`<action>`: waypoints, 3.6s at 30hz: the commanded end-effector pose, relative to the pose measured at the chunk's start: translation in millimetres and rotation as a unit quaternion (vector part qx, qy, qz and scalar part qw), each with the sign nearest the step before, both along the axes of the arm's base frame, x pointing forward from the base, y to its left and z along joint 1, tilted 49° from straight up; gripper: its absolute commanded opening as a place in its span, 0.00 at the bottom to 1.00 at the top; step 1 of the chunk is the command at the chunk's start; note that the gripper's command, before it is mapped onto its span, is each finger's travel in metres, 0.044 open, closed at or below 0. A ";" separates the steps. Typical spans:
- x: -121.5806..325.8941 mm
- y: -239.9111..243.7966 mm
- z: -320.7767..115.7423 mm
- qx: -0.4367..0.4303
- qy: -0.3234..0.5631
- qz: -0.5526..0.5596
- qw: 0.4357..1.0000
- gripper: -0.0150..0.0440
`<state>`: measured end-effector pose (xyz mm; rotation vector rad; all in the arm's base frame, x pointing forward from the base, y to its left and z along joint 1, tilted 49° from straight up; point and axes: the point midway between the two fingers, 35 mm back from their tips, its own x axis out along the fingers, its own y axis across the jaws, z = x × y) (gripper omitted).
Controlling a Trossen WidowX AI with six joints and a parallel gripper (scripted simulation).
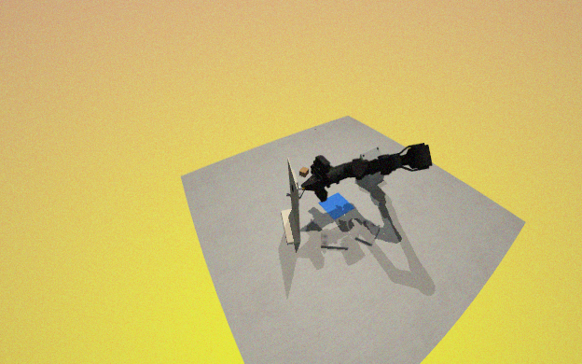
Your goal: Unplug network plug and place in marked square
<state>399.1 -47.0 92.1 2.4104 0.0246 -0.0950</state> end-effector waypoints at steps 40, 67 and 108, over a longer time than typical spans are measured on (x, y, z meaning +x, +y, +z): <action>-27.5 2.2 3.9 0.003 0.000 0.000 1.000 0.25; -43.4 2.8 5.4 0.003 0.001 0.000 1.000 0.25; -56.4 -13.6 27.8 0.001 0.002 -0.001 1.000 0.25</action>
